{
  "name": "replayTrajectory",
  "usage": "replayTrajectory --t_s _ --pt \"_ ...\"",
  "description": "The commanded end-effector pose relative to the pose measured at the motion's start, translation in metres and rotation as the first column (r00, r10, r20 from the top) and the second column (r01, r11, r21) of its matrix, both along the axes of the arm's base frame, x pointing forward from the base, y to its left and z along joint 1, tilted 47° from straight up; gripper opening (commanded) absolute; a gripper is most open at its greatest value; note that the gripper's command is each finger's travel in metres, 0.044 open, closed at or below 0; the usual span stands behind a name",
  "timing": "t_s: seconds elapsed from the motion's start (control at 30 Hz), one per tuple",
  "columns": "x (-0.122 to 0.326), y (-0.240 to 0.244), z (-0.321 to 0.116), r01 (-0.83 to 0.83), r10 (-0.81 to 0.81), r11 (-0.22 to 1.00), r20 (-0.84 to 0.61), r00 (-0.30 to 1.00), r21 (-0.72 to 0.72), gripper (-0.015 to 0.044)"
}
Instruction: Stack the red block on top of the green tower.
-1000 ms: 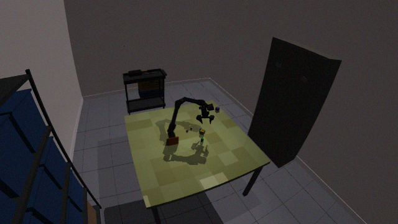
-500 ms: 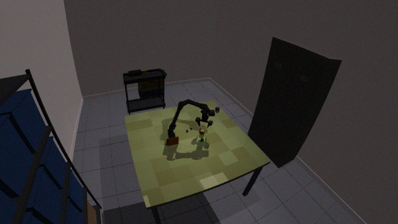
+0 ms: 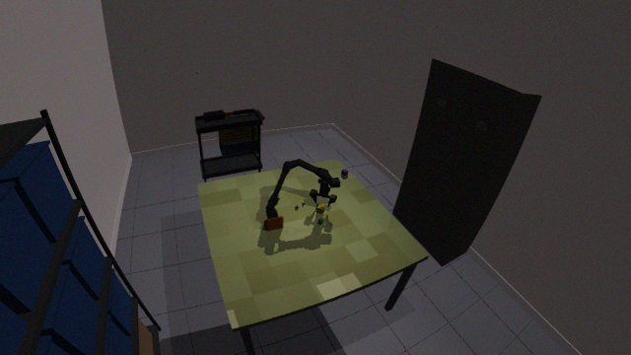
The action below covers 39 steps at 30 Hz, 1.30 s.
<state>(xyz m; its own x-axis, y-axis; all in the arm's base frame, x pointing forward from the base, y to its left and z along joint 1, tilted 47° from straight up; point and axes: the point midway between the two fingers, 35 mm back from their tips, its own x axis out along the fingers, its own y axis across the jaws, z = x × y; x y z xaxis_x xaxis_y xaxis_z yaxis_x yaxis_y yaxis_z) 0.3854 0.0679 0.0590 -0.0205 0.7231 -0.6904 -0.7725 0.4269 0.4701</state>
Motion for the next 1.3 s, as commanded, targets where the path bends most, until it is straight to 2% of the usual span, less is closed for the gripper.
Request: replayTrajectory --t_s 0.0,0.83,0.97,1.27 --pt "-0.001 0.006 -0.004 -0.001 0.001 1.0 -0.008 1.0 0.005 0.044" --pt "-0.002 0.018 -0.015 -0.001 0.001 1.0 -0.008 1.0 0.006 0.044" --pt "-0.002 0.018 -0.015 -0.001 0.001 1.0 -0.008 1.0 0.006 0.0335" --pt "-0.002 0.018 -0.015 -0.001 0.001 1.0 -0.008 1.0 0.006 0.0275"
